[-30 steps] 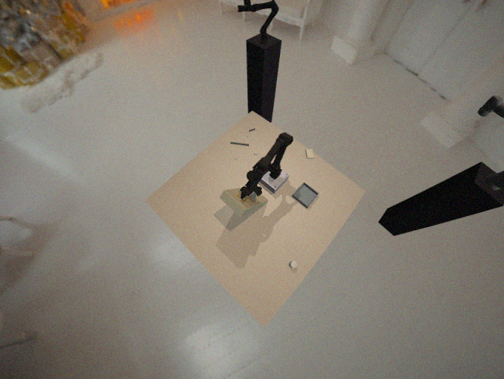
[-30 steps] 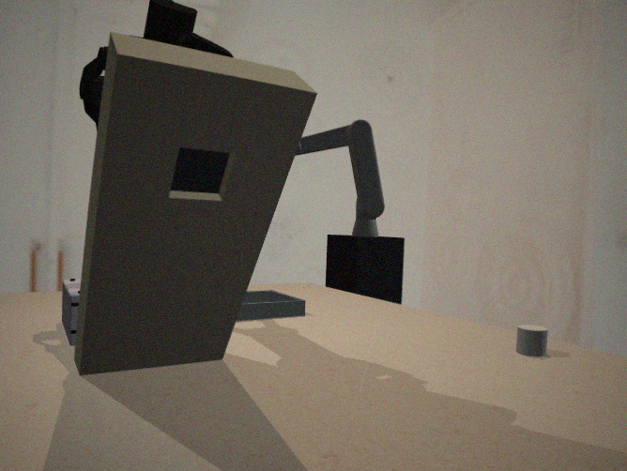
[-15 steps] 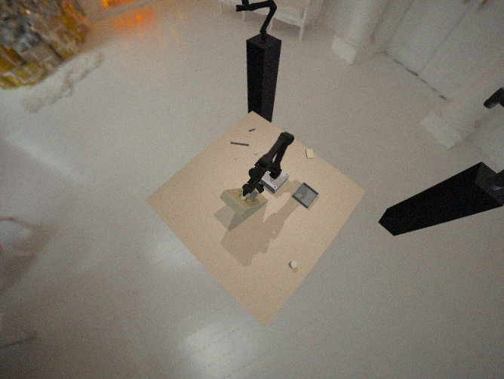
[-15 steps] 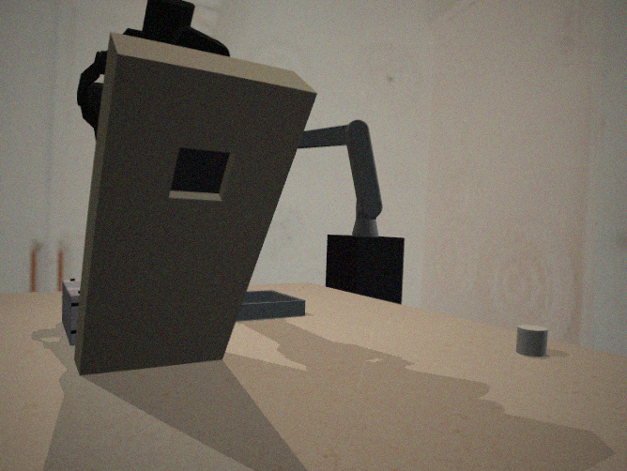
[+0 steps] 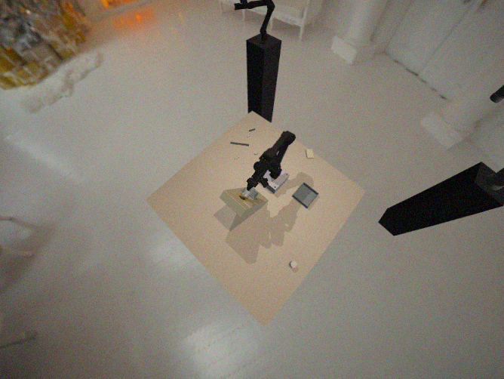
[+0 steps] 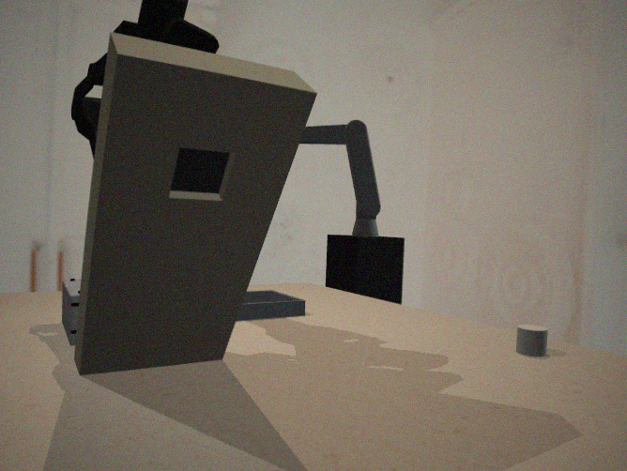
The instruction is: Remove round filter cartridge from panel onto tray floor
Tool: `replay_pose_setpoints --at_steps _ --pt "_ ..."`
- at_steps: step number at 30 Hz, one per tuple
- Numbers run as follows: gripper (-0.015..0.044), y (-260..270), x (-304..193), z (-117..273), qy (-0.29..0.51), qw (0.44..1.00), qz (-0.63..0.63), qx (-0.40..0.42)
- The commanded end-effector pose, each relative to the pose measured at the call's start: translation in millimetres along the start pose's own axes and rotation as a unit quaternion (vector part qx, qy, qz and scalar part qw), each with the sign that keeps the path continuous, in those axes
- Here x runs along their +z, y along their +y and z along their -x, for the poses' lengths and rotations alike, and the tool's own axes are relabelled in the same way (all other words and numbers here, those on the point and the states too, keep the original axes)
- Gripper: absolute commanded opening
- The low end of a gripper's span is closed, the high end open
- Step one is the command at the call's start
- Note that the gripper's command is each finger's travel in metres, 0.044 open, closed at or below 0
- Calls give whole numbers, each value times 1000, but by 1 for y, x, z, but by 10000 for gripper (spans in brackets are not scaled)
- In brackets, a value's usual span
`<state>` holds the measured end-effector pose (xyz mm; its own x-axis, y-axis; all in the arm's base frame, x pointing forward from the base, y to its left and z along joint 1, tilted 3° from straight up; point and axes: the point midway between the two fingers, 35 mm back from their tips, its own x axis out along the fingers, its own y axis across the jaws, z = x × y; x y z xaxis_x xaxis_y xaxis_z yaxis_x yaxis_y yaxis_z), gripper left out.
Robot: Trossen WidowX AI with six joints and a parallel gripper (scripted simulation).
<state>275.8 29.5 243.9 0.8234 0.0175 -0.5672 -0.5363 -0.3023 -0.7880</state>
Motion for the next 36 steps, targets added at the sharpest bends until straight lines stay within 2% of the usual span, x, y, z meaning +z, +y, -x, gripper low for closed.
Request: replay_pose_setpoints --at_steps 1,23,27,28,36 --pt "0 2 -1 4 4 1000 -3 -6" --pt "0 72 16 -7 4 1000 -3 -5" --pt "105 65 15 -7 -1 1000 0 2" --pt "115 65 15 -7 -1 1000 0 2" --pt "115 65 15 -7 -1 1000 0 2"
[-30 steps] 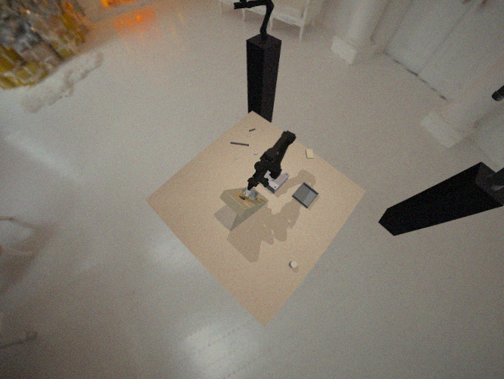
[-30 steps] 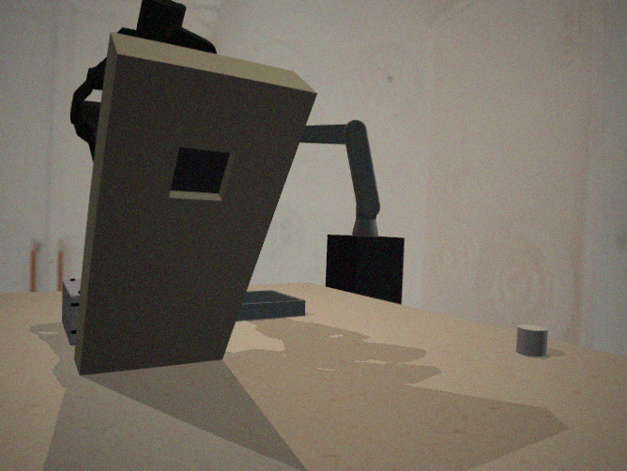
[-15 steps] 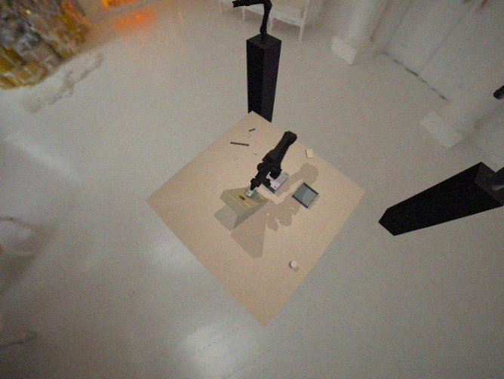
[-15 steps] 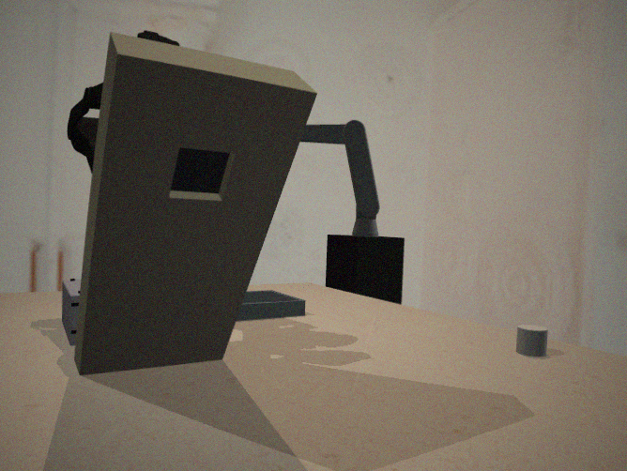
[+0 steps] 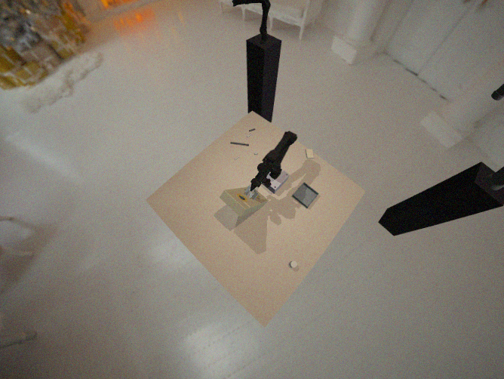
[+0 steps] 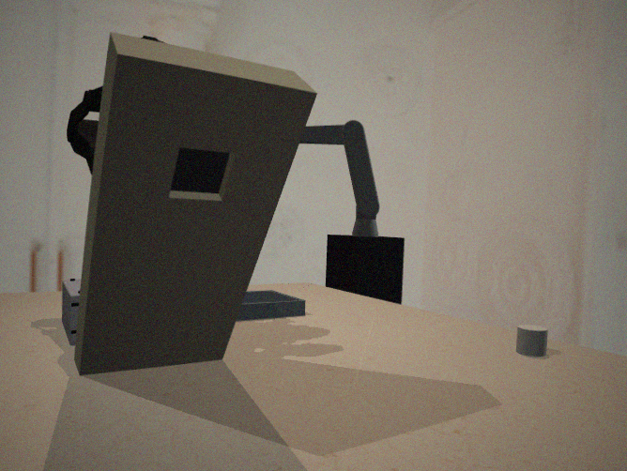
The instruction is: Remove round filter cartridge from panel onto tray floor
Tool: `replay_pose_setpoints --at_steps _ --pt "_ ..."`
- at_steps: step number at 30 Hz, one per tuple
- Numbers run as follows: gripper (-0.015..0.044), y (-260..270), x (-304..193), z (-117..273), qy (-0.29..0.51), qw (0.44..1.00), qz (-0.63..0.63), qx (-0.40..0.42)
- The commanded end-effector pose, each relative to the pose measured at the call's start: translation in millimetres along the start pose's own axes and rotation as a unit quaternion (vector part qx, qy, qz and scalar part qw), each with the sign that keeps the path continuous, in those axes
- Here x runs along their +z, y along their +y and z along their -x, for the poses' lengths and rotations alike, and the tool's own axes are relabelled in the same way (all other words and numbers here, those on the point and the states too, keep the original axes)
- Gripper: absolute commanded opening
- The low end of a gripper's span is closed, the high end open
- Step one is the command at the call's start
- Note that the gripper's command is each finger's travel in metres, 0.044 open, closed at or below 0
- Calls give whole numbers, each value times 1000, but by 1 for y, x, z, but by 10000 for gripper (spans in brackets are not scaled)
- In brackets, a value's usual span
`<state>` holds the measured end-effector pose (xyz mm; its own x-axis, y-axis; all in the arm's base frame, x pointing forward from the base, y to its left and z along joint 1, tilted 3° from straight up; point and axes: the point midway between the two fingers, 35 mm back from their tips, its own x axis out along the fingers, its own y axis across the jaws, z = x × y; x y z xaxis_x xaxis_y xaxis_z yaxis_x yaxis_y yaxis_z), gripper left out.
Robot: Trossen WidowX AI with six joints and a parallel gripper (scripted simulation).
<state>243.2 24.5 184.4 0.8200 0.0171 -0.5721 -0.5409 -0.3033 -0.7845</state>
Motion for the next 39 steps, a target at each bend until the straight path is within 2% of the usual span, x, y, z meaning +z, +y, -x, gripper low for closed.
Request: replay_pose_setpoints --at_steps 1,5,12,16,24,27,29,31,35,39 --pt "115 -1 0 0 0 1000 0 -1" --pt "115 4 0 0 4 1000 -3 -7" --pt "115 -62 -16 10 5 1000 -4 -9" --pt "115 -69 -17 10 5 1000 -4 -9" --pt "325 -120 -29 54 5 1000 -4 -17" --pt "403 -125 -30 59 5 1000 -4 -18" --pt "351 -121 -29 57 3 999 -34 -10" --pt "305 -110 -26 50 -1 993 -119 11" --pt "305 -87 -20 39 5 951 -304 58" --pt "305 -62 -14 29 29 873 -476 102"
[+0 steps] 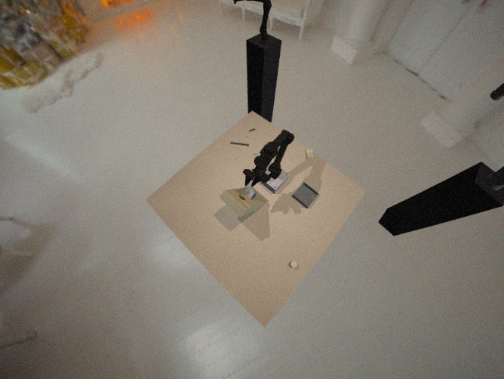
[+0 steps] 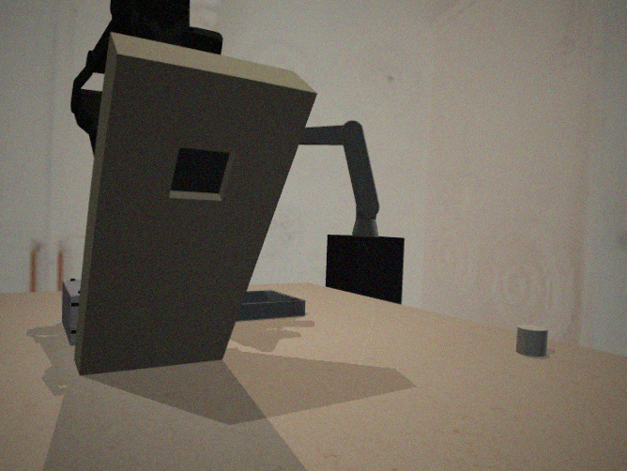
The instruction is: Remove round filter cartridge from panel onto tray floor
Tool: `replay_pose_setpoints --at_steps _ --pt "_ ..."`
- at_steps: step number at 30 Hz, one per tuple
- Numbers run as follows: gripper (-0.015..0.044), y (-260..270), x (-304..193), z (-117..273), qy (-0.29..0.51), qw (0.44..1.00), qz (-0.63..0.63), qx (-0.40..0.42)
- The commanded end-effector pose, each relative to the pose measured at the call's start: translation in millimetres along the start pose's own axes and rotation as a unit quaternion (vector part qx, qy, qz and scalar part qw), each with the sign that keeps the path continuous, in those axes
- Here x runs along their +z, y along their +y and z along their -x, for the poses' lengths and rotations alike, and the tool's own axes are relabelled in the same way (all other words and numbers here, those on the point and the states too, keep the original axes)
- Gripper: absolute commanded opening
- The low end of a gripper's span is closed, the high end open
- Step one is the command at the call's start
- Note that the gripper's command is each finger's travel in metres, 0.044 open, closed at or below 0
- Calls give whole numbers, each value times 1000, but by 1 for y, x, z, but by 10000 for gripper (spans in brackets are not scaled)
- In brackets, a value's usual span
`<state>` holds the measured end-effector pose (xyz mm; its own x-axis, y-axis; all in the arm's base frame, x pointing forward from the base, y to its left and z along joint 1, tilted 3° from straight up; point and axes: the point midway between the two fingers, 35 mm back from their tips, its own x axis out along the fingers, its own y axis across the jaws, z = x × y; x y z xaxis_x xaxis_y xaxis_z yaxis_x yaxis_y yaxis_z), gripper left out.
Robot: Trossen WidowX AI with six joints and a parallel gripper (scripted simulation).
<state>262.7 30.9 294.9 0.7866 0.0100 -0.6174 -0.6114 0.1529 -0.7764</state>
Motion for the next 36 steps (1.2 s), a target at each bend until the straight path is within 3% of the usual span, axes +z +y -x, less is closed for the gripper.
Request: replay_pose_setpoints --at_steps 1,5,12,36 --pt "305 42 -8 -22 46 947 -309 77" --pt "305 67 -14 -30 92 866 -480 102" --pt "305 87 -19 -35 139 772 -610 110" --pt "305 91 -20 -47 140 770 -613 110"
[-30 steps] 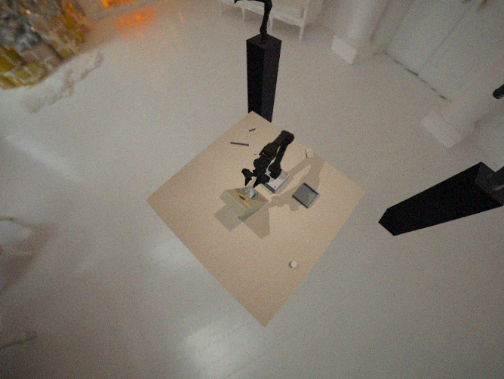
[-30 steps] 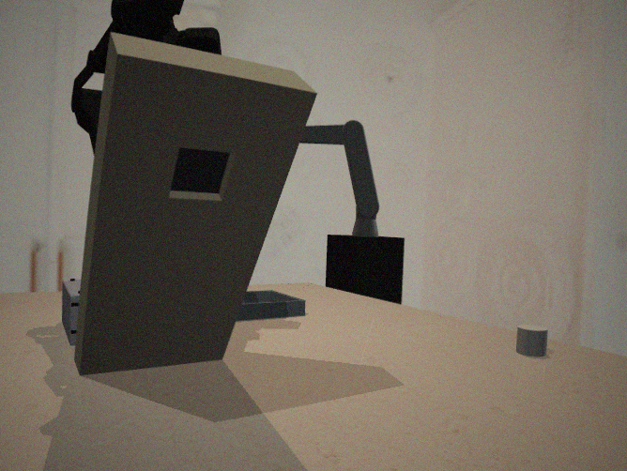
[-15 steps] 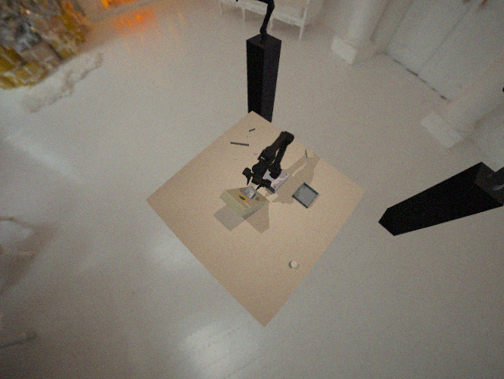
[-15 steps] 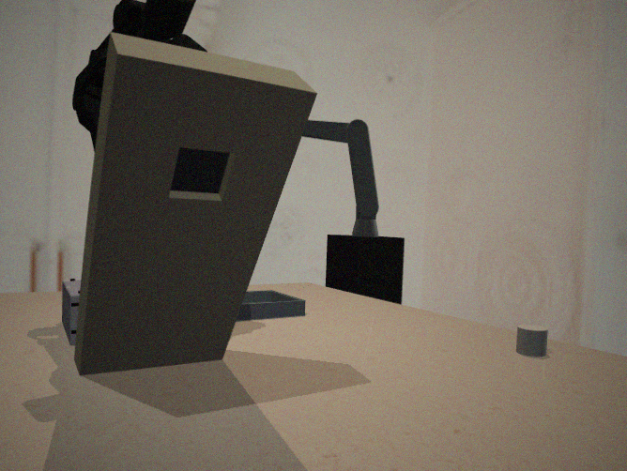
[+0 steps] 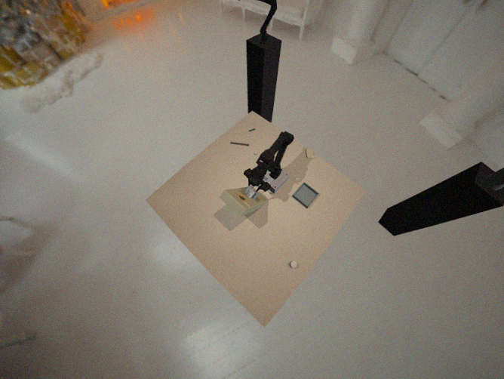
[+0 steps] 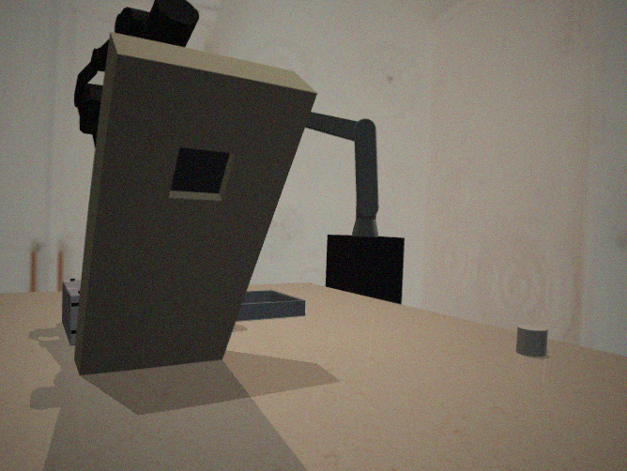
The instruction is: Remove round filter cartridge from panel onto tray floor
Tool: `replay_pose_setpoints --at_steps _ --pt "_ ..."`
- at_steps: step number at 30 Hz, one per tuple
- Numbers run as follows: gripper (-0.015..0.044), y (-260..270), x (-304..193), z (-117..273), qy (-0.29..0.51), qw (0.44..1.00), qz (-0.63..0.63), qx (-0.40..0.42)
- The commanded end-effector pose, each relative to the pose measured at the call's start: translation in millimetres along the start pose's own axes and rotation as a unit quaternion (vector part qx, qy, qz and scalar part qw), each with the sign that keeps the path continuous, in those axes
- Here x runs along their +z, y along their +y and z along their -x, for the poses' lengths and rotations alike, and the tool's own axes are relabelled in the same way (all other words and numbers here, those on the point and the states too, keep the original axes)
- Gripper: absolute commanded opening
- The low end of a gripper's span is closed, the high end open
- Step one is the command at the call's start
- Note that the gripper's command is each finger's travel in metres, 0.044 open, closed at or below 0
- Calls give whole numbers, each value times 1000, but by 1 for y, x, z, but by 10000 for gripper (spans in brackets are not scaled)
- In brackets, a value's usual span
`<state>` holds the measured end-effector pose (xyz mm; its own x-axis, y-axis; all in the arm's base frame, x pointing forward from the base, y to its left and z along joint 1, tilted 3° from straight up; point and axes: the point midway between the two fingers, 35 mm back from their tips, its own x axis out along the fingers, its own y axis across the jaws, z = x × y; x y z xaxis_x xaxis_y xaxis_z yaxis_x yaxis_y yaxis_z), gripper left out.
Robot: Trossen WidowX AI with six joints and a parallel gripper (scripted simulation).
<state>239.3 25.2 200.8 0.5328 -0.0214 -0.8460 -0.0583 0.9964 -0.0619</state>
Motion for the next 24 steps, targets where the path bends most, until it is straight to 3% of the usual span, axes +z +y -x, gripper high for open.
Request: replay_pose_setpoints --at_steps 1,24 --pt "305 1 -2 -10 7 1000 -5 2" --pt "305 1 -3 -46 6 1000 -5 2"
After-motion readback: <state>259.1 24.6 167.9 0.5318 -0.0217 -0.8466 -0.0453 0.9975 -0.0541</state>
